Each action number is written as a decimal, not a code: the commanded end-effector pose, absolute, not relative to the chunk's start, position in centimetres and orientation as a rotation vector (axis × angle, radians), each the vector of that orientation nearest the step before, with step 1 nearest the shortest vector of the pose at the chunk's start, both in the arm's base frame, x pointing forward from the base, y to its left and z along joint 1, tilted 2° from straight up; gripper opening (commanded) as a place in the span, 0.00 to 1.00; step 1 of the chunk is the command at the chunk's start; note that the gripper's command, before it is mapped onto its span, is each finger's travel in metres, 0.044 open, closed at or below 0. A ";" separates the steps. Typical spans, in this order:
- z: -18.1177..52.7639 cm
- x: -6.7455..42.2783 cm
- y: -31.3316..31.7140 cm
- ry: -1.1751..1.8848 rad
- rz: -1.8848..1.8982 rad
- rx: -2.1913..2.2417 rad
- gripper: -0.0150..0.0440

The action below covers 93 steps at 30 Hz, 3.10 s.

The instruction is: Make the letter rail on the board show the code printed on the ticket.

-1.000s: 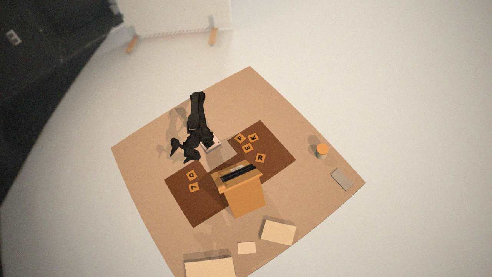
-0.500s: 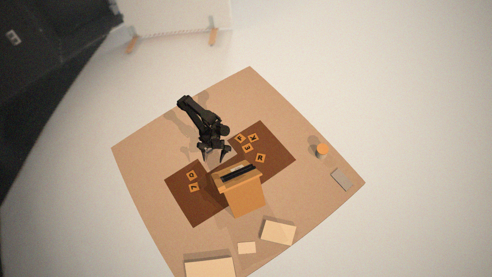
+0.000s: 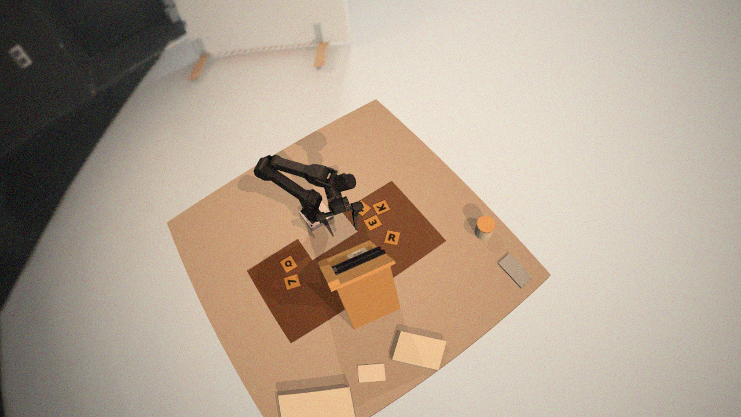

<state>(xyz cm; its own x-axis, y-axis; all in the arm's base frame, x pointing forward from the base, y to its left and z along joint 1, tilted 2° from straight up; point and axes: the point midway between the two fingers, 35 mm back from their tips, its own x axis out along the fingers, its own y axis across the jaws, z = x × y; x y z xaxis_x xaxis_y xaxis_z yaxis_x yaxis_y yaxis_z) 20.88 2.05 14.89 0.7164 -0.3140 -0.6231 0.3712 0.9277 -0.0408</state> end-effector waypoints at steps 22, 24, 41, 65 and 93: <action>22.1 23.9 -0.5 0.977 0.233 -0.564 1.00; 23.5 24.3 -1.2 0.954 0.336 -0.650 1.00; 29.2 25.5 -4.3 0.722 0.641 -0.993 1.00; 31.0 25.6 -5.3 0.626 0.695 -1.104 1.00; 28.2 27.2 -7.2 0.896 0.416 -0.638 0.83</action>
<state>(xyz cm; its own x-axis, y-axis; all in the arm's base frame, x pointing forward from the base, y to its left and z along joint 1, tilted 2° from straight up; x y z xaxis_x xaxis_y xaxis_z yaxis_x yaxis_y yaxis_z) 26.18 -3.93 31.13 0.6279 0.1415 -0.7653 -0.7222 0.4727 -0.5051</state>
